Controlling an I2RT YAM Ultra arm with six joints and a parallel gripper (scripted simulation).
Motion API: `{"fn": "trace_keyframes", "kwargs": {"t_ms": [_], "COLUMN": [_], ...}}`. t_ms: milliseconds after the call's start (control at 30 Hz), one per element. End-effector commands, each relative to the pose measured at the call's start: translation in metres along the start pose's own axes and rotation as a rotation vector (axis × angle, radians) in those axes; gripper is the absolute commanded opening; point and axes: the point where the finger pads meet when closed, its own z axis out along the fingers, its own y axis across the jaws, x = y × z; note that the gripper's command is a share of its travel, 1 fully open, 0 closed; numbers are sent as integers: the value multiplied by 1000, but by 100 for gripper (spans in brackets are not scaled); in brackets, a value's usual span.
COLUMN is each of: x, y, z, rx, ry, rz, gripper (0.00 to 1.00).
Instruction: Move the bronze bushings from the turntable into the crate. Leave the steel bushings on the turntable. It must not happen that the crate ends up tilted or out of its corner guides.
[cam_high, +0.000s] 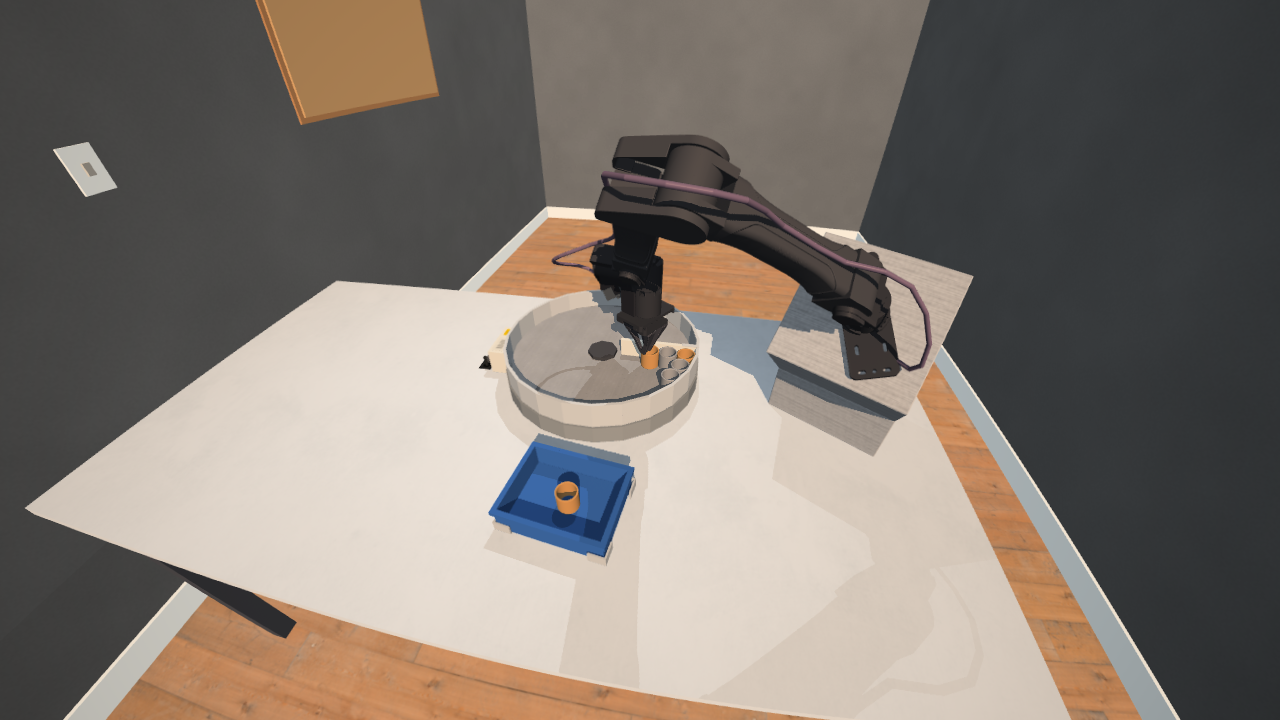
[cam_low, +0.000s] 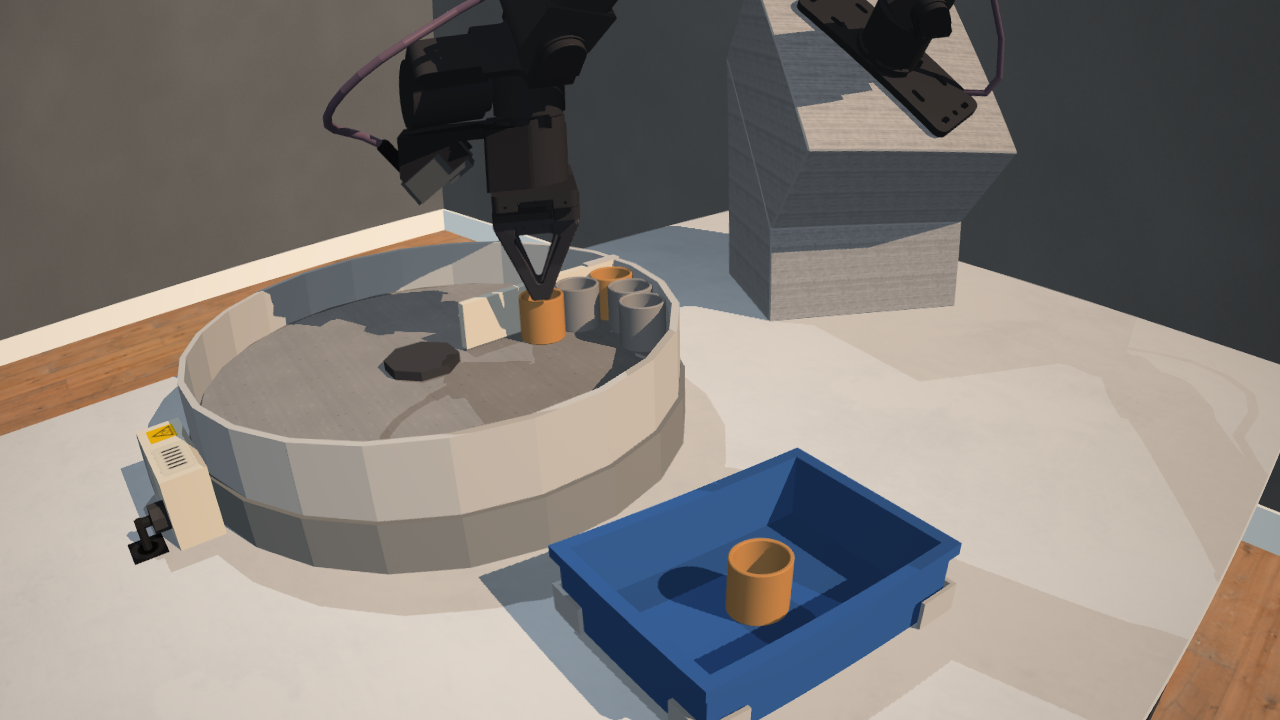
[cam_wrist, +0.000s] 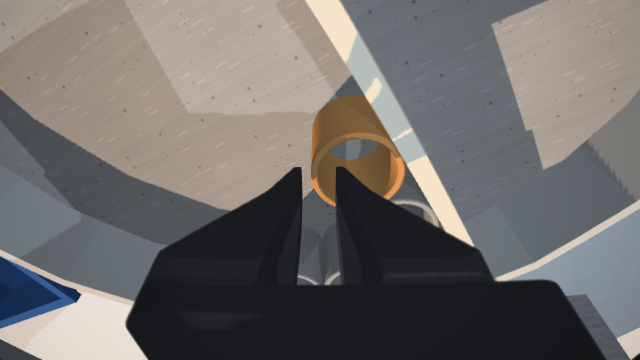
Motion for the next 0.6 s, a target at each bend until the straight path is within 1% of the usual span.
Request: {"fn": "trace_keyframes", "kwargs": {"t_ms": [0, 167, 333, 400, 500, 567], "x": [-4, -4, -1, -1, 5, 5], "y": [-9, -9, -14, -14, -11, -12], "z": [-5, -5, 1, 1, 11, 15], "rx": [1, 1, 7, 7, 13, 13], "ry": [-21, -21, -14, -14, 4, 4], "rz": [11, 11, 32, 32, 23, 23], "gripper": [15, 15, 15, 15, 15, 15]}}
